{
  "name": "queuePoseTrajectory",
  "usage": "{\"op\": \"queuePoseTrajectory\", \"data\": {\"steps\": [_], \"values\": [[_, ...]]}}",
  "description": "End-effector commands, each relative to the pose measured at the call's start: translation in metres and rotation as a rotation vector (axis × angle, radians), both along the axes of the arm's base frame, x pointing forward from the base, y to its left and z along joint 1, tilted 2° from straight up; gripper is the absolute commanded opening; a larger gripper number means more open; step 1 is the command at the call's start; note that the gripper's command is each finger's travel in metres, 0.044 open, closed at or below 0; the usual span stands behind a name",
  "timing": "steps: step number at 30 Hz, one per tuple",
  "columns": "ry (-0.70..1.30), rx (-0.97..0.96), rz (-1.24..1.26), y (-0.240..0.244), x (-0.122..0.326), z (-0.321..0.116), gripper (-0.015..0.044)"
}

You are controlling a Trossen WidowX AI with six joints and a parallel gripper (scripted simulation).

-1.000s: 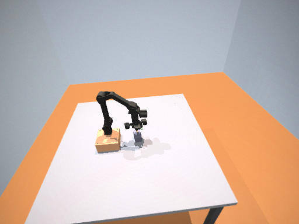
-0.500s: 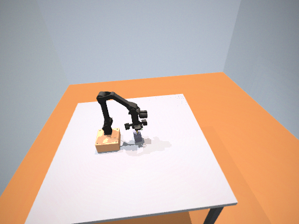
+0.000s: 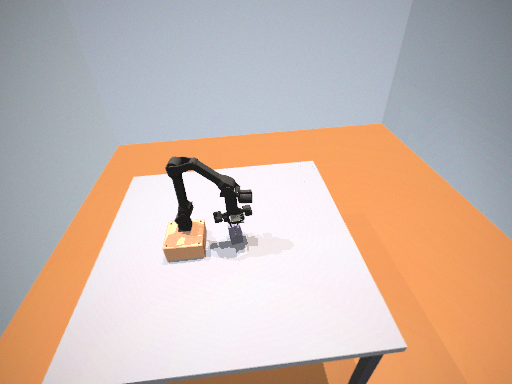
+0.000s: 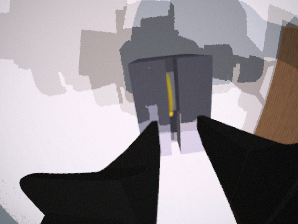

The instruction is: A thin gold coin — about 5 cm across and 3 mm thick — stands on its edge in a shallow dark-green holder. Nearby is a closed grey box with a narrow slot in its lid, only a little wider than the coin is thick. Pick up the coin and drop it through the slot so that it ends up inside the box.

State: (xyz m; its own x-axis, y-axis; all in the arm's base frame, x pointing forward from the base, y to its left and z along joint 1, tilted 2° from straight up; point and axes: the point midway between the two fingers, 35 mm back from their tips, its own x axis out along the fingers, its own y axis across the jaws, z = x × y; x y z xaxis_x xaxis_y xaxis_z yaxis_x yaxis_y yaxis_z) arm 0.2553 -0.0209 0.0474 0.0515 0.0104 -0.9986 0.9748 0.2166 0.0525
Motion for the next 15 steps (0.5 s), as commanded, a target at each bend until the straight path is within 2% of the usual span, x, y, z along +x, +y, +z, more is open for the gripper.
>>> {"op": "queuePoseTrajectory", "data": {"steps": [1,7,15], "values": [[0.0,0.0,0.0,0.0,0.0,0.0,0.0161],[0.0,0.0,0.0,0.0,0.0,0.0,0.0161],[0.0,0.0,0.0,0.0,-0.001,0.018,0.0371]]}}
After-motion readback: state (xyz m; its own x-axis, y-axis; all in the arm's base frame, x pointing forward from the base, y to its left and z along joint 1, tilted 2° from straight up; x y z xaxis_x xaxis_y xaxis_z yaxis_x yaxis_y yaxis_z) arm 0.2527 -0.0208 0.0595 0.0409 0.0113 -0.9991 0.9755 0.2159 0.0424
